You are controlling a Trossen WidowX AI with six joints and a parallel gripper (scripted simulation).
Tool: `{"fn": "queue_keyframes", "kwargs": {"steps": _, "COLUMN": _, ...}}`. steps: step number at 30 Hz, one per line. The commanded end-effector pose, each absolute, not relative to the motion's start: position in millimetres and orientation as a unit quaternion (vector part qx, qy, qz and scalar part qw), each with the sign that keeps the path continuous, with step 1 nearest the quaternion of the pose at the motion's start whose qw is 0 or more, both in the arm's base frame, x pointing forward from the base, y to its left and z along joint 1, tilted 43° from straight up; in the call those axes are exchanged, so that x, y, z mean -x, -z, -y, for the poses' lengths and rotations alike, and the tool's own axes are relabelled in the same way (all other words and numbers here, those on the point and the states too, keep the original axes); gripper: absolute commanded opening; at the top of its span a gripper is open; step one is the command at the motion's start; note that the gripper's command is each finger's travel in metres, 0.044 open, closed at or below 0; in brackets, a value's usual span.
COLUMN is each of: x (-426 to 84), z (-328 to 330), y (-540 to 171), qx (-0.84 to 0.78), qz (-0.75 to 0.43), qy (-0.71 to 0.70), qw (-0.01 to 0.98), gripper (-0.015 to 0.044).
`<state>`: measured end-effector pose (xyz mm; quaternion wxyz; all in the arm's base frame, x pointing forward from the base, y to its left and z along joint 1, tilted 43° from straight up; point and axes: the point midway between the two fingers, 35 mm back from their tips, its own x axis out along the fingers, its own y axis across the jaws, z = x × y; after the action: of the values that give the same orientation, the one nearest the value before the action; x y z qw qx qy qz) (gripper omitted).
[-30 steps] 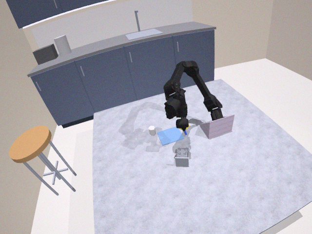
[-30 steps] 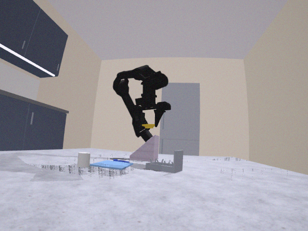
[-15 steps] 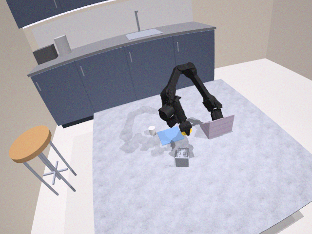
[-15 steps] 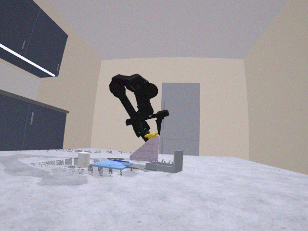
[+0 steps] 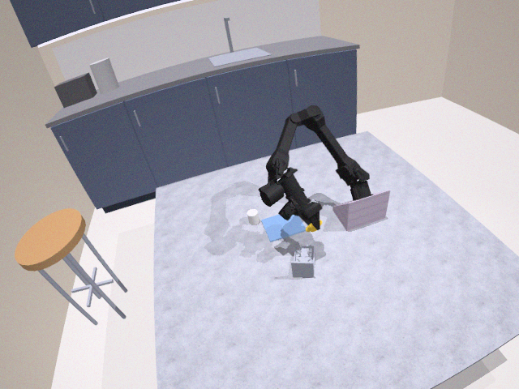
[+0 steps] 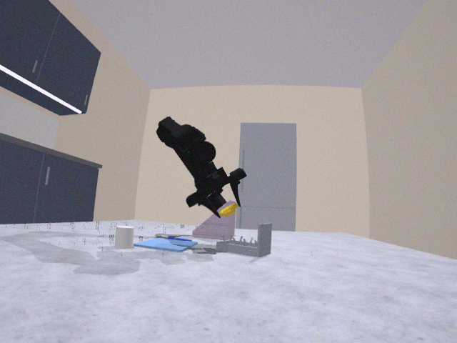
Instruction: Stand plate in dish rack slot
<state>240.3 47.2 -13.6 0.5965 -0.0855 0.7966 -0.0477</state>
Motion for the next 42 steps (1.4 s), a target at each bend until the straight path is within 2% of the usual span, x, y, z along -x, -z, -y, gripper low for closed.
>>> {"fn": "queue_keyframes", "kwargs": {"steps": 1, "x": -240, "z": -44, "y": 17, "qx": 0.078, "qz": -0.797, "qy": 0.002, "qw": 0.600, "gripper": 0.0000}}
{"fn": "queue_keyframes", "kwargs": {"steps": 20, "x": -238, "z": -27, "y": 35, "qx": 0.053, "qz": -0.740, "qy": -0.220, "qw": 0.633, "gripper": 0.0000}}
{"fn": "queue_keyframes", "kwargs": {"steps": 42, "x": -243, "z": -7, "y": 42, "qx": 0.116, "qz": -0.550, "qy": -0.416, "qw": 0.715, "gripper": 0.0000}}
